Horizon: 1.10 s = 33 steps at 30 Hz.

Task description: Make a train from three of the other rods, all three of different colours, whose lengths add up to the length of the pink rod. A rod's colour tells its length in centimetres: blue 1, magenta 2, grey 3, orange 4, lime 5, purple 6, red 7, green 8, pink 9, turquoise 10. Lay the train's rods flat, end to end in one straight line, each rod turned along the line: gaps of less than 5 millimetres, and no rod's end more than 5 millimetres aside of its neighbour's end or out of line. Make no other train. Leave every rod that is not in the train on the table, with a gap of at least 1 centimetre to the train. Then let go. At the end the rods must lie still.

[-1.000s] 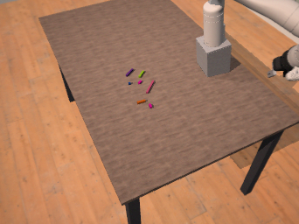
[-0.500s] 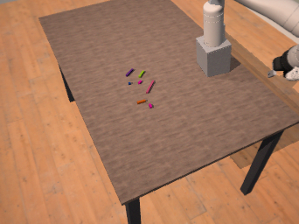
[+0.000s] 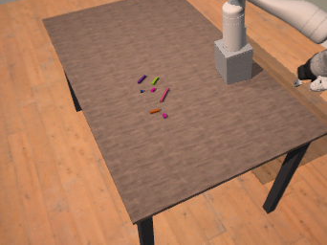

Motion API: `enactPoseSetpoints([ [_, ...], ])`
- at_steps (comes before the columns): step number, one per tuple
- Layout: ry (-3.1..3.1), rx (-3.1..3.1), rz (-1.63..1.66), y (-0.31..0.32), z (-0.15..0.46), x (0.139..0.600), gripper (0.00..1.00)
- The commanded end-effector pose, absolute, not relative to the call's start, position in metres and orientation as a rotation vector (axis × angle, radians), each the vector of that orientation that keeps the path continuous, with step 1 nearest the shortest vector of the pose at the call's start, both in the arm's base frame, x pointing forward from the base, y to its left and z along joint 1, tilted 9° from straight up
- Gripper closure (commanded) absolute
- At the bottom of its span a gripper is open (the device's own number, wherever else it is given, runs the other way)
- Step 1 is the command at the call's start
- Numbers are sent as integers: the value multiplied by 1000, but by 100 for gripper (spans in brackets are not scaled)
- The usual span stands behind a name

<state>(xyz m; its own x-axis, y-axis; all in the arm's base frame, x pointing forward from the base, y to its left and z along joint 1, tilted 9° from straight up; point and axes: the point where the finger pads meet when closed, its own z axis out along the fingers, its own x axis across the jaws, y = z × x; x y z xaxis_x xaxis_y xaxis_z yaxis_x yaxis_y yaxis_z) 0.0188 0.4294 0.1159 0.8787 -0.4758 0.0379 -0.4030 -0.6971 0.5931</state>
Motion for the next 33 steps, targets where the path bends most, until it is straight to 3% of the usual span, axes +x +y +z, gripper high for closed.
enactPoseSetpoints([
  [1,-648,2430,-195,428,113,25,0],
  [19,-722,2505,-652,439,87,44,0],
  [33,-974,2633,-1058,456,71,103,0],
])
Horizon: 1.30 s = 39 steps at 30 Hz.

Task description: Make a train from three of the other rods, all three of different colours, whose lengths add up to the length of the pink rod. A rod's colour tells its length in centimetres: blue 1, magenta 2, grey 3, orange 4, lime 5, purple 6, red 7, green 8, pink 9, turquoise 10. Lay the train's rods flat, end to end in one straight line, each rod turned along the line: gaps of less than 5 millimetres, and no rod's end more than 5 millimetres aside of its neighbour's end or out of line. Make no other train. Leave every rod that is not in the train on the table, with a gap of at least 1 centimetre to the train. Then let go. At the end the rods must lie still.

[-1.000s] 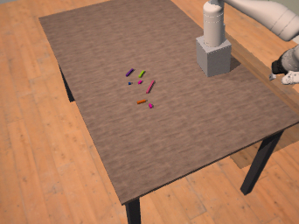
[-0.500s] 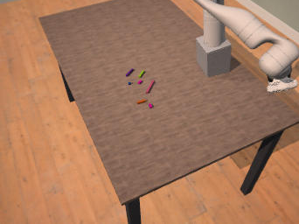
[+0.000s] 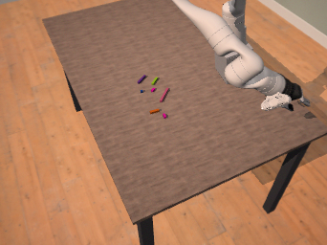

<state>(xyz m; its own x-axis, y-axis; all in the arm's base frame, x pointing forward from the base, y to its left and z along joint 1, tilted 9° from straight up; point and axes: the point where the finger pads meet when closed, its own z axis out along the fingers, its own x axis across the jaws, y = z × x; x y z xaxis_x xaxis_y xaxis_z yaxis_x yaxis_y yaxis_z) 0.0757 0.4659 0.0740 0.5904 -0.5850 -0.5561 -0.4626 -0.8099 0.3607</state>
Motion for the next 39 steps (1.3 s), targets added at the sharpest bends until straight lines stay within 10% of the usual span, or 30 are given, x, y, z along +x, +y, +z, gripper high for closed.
enactPoseSetpoints([
  [1,-1007,2647,-1084,457,70,111,0],
  [39,-2214,2773,-583,246,-2,371,0],
])
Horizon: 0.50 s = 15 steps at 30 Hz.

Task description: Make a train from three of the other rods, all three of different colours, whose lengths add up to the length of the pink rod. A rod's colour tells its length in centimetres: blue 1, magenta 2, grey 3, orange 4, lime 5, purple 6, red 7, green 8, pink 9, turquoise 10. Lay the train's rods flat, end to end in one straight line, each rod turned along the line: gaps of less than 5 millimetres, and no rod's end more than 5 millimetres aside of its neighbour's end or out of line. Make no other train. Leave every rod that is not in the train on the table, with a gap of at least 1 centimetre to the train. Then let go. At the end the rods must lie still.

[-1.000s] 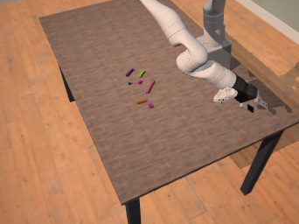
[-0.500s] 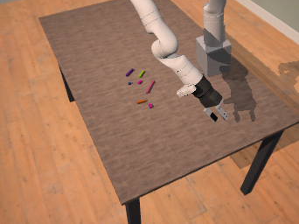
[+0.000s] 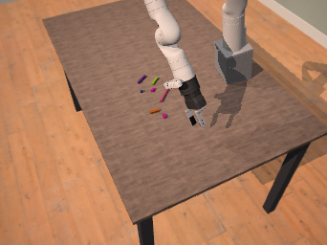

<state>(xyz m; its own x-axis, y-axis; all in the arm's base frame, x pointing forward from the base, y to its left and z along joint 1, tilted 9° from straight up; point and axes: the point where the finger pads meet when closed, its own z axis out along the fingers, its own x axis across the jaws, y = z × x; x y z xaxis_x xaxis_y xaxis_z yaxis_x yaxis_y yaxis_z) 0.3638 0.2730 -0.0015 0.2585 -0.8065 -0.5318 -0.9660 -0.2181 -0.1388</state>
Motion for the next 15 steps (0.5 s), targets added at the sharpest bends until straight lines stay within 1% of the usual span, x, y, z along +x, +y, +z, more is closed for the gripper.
enactPoseSetpoints([
  [1,1674,-2065,406,233,-5,375,0],
  [6,1778,-2041,252,165,-18,383,0],
  [8,1778,-2041,252,165,-18,383,0],
  [15,1929,-2040,53,66,-34,371,0],
])
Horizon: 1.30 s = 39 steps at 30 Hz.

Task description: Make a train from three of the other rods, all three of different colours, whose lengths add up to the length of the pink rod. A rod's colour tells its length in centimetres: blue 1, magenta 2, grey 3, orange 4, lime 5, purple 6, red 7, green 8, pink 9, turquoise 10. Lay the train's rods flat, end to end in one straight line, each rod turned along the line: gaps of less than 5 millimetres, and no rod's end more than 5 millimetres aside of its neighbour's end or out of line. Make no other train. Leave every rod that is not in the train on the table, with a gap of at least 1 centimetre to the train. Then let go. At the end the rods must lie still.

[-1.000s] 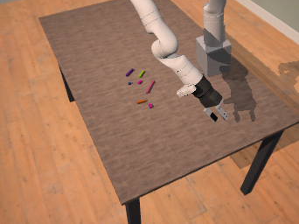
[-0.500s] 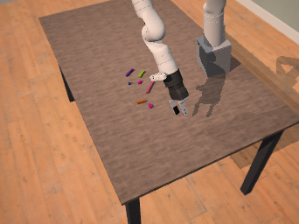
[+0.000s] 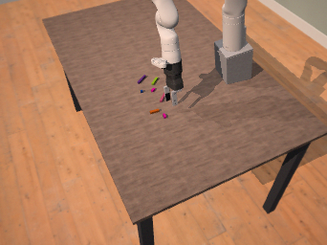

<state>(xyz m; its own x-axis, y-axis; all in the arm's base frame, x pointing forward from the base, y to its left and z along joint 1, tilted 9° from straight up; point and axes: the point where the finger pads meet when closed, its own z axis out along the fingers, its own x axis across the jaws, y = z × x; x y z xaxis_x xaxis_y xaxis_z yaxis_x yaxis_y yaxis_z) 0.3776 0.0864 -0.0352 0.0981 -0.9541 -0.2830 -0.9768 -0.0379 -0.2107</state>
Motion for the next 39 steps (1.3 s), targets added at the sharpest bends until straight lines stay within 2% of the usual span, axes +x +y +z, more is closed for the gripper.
enactPoseSetpoints([
  [1,1948,-2043,30,54,-35,368,0],
  [8,2062,-2069,-94,-16,-41,340,0],
  [18,2144,-2099,-169,-62,-43,312,0],
  [39,2182,-2117,-199,-83,-43,297,0],
])
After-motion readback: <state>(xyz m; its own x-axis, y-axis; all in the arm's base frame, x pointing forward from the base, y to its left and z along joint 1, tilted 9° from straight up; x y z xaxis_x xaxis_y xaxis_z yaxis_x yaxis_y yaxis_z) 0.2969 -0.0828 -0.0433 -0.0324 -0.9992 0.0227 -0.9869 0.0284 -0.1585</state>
